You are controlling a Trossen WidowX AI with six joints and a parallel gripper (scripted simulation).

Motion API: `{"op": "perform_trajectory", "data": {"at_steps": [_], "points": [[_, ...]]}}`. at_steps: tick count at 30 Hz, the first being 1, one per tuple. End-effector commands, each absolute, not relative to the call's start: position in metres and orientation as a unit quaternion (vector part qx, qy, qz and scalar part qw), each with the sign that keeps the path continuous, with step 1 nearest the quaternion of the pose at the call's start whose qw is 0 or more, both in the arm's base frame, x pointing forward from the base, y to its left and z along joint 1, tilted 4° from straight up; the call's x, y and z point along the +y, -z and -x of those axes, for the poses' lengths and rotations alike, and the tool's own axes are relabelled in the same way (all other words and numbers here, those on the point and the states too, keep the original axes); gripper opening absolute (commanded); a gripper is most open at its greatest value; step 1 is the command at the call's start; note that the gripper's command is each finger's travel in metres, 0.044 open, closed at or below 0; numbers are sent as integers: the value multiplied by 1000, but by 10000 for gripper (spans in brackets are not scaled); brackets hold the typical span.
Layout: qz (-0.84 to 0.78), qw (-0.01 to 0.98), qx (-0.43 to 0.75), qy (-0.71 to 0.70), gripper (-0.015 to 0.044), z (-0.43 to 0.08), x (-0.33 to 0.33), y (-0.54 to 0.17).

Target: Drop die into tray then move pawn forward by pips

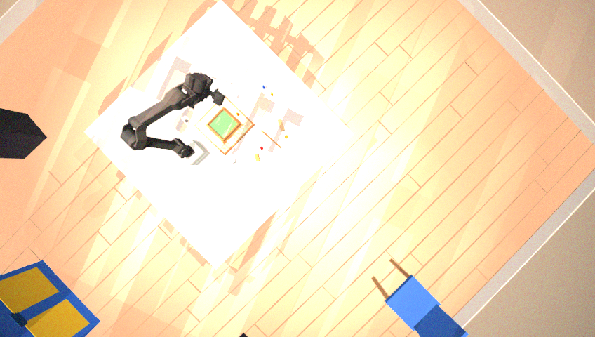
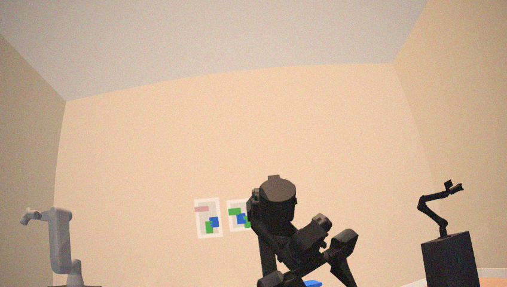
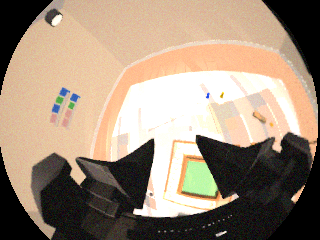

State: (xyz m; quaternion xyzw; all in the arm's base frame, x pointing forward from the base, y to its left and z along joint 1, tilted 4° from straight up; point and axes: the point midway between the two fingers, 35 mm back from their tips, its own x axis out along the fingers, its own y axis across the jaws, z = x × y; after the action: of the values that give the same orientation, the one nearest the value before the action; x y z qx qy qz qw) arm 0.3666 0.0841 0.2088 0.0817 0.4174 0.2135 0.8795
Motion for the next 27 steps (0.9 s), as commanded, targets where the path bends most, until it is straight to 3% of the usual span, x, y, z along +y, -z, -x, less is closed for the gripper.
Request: {"op": "perform_trajectory", "data": {"at_steps": [1, 9, 17, 22, 27], "points": [[-66, 878, 448, -155, 275, -368, 32, -176], [-50, 849, 526, -26, 275, -332, -90, -109], [-60, 784, 615, 60, 275, -245, -183, -50], [-84, 736, 667, 81, 275, -175, -216, -20], [-88, 729, 674, 82, 275, -160, -213, -15]]}}
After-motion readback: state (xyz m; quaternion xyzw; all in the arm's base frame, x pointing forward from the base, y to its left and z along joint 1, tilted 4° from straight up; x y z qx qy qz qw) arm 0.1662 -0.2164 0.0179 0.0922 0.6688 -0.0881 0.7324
